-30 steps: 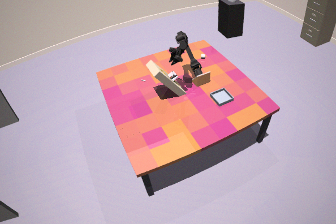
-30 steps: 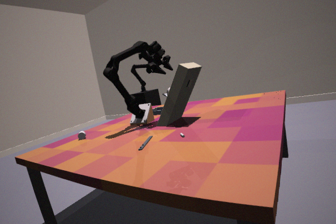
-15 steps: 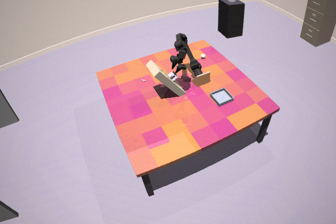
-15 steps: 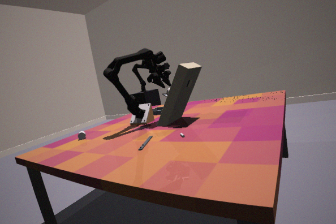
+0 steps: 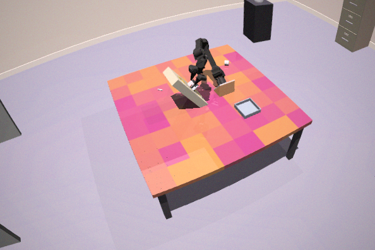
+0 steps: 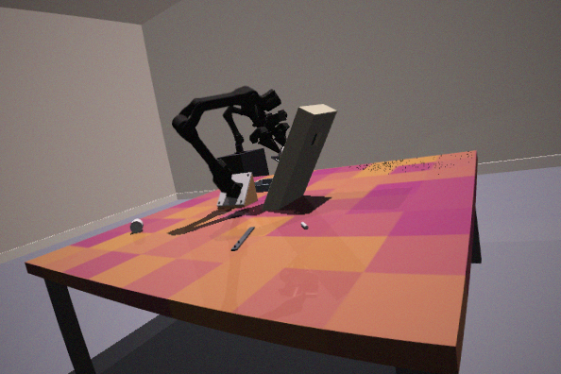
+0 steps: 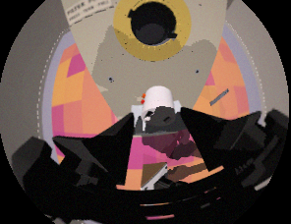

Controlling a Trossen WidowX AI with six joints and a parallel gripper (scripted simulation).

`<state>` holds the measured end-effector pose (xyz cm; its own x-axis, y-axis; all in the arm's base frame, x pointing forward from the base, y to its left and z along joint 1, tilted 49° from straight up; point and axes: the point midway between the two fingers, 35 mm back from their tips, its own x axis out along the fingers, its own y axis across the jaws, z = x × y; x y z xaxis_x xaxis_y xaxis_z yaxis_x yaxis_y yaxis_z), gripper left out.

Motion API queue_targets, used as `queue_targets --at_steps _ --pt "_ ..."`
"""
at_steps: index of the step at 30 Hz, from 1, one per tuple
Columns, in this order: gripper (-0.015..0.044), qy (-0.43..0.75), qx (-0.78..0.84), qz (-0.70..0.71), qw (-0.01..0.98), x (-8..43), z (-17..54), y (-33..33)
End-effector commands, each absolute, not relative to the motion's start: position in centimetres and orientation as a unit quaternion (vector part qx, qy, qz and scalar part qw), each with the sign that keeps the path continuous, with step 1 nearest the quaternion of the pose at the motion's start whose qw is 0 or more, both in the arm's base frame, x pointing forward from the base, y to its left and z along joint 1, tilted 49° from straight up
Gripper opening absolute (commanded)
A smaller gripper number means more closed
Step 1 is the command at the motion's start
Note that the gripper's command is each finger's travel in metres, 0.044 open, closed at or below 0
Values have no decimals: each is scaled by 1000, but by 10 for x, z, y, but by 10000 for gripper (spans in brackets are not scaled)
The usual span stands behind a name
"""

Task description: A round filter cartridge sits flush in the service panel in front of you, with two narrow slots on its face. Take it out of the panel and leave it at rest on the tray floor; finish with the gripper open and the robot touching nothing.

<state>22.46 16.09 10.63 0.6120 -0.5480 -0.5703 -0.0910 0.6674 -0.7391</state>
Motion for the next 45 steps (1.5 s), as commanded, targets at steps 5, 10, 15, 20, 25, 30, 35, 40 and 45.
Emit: queue_targets --at_steps 5,10,15,20,25,30,35,40,45 --pt "305 415 -387 -141 811 232 100 153" --pt "291 417 -383 -142 812 232 100 153" --pt "258 417 -383 -142 812 232 100 153" --pt "225 417 -383 -142 812 232 100 153" --pt "152 417 -383 -142 812 232 100 153" --pt "21 416 -384 -142 812 236 105 159" --pt "0 416 -385 -142 811 243 114 169" --pt "0 415 -395 -125 810 231 126 185" --pt "0 412 -411 -101 807 212 144 204"
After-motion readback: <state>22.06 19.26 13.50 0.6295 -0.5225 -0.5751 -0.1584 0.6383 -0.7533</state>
